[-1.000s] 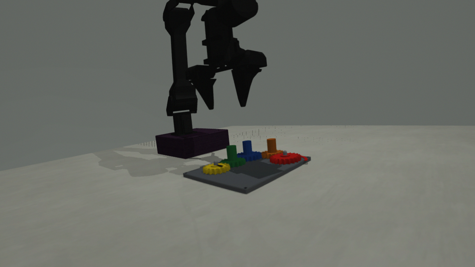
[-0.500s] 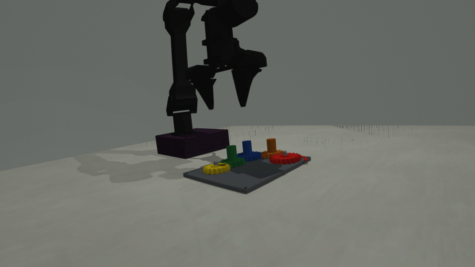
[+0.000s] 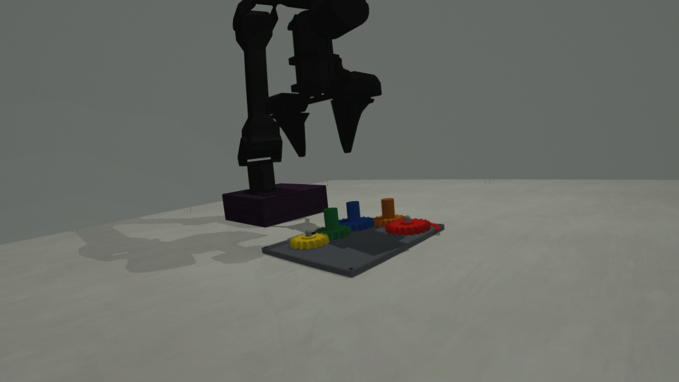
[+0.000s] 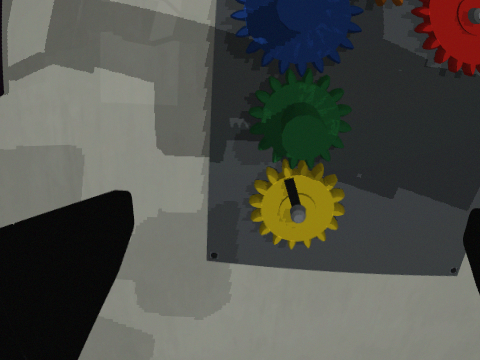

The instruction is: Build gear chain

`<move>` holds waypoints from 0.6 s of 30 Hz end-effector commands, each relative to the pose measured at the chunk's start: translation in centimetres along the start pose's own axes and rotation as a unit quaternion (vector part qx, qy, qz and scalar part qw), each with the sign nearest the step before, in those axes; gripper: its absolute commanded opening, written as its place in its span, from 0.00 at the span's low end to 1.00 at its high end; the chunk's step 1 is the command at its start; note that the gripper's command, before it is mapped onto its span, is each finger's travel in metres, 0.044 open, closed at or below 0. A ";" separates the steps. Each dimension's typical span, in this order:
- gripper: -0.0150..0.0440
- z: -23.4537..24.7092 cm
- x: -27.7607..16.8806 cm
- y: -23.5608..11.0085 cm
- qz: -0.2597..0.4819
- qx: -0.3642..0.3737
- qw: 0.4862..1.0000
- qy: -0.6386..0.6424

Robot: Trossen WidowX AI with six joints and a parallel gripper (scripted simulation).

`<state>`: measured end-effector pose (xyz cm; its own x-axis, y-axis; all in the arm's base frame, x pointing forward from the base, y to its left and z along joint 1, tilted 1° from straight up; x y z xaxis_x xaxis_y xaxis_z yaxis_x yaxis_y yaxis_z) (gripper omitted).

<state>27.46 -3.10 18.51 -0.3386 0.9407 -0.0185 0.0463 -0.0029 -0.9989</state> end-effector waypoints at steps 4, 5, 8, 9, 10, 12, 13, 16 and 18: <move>1.00 -1.4 2.4 -0.4 -0.003 -0.004 1.000 -0.009; 1.00 -1.9 3.5 -0.6 -0.004 -0.006 1.000 -0.013; 1.00 -3.3 7.4 -1.1 -0.009 -0.009 1.000 -0.020; 1.00 -3.7 8.7 -1.3 -0.010 -0.008 1.000 -0.019; 1.00 -4.0 10.0 -1.5 -0.010 -0.007 1.000 -0.017; 1.00 -4.3 12.8 -1.9 -0.011 -0.006 1.000 -0.015; 1.00 -4.4 14.2 -2.1 -0.012 -0.005 1.000 -0.014; 1.00 -4.3 18.4 -2.7 -0.013 -0.003 1.000 -0.011; 1.00 -3.9 21.2 -3.1 -0.013 -0.002 1.000 -0.008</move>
<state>25.17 15.64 21.01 -0.3596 0.9331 0.0087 0.0432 0.0260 -0.9987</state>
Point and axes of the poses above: the point midway between the two fingers, 35 mm back from their tips, its own y axis out along the fingers, its own z axis across the jaws, x = y × z, the point moved 7 cm from there along -y, back along the fingers, and after that the axes turned 11 degrees about -y, right-handed, at the moved point
